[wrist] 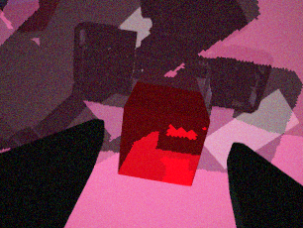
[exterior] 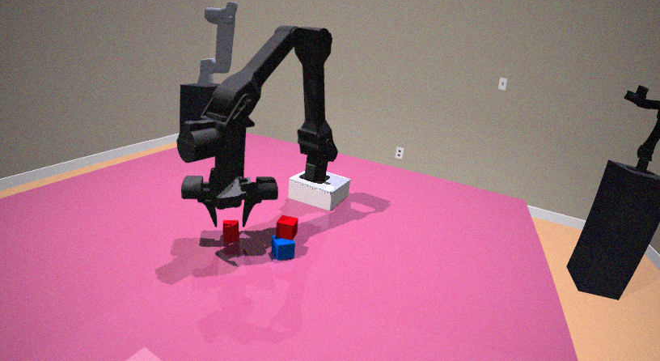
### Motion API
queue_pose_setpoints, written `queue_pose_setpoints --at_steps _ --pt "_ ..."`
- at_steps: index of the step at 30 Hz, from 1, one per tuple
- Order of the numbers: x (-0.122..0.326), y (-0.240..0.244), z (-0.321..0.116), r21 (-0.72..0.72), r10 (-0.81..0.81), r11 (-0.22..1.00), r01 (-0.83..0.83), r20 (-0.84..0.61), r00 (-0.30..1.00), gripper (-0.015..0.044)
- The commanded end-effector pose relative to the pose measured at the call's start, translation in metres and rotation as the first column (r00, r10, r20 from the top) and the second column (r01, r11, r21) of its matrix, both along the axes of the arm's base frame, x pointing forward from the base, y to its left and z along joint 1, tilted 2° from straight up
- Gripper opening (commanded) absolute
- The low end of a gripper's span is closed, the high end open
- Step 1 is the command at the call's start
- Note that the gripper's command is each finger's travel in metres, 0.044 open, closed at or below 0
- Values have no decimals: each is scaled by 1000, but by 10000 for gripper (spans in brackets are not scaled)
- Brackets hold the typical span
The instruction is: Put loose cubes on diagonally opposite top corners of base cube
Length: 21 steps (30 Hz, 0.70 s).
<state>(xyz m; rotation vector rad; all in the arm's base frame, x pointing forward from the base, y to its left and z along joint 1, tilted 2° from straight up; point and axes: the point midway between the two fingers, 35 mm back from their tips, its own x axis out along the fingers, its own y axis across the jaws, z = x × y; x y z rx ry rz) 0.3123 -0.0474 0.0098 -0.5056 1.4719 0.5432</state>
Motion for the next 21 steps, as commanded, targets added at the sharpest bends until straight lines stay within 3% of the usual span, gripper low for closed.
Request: queue_pose_setpoints --at_steps 1,5,11,21 --pt "-3 1 -9 1 -4 1000 4 -12 1000 265" --pt "-3 1 -13 1 -4 1000 4 -12 1000 265" --pt "-3 1 -13 1 -4 1000 4 -12 1000 107" --pt "0 0 4 1 -4 1000 4 -11 1000 105"
